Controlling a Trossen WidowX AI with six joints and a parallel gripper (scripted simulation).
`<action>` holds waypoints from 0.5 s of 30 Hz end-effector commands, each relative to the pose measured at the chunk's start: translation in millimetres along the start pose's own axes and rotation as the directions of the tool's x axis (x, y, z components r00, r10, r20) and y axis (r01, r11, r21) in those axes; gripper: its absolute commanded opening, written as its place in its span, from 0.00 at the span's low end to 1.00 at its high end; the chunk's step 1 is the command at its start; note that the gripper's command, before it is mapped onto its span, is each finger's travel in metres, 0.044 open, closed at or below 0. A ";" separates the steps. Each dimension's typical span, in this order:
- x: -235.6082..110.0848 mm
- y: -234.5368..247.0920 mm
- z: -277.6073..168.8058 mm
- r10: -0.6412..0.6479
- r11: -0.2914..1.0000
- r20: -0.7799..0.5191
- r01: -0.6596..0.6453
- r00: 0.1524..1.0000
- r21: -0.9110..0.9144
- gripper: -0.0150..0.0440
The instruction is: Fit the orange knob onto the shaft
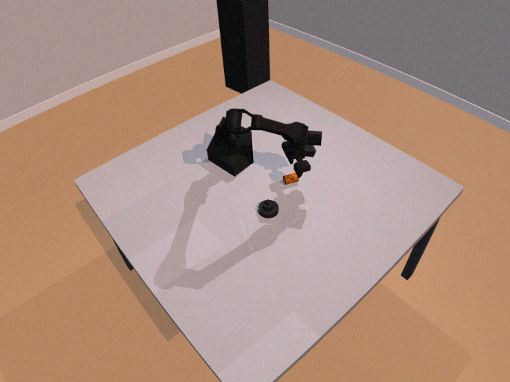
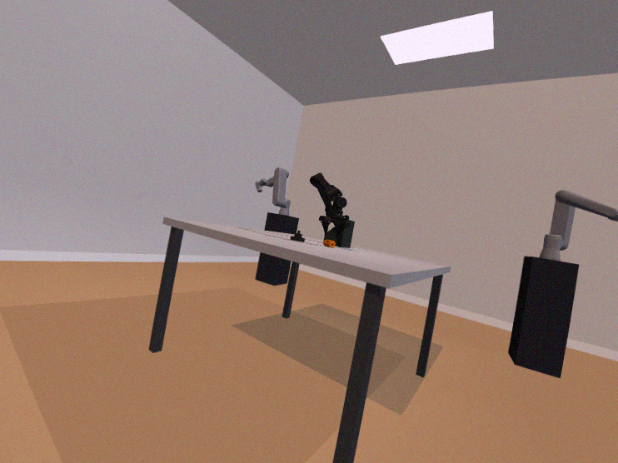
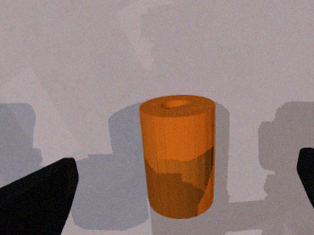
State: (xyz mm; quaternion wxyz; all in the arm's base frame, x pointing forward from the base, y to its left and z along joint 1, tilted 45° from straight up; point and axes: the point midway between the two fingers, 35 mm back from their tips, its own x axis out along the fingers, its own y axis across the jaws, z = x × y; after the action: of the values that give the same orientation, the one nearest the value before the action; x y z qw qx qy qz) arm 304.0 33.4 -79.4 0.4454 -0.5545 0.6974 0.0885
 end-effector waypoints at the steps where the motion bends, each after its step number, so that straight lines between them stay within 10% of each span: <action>1: 8.7 2.3 -2.5 0.003 1.000 -0.010 -0.003 1.000 -0.011 1.00; 15: 29.4 1.7 -2.7 0.003 1.000 -0.010 -0.003 1.000 -0.012 1.00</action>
State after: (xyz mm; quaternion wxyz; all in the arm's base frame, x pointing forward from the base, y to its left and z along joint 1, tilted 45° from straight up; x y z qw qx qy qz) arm 303.0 16.6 -96.1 0.4423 -0.5548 0.6989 0.0897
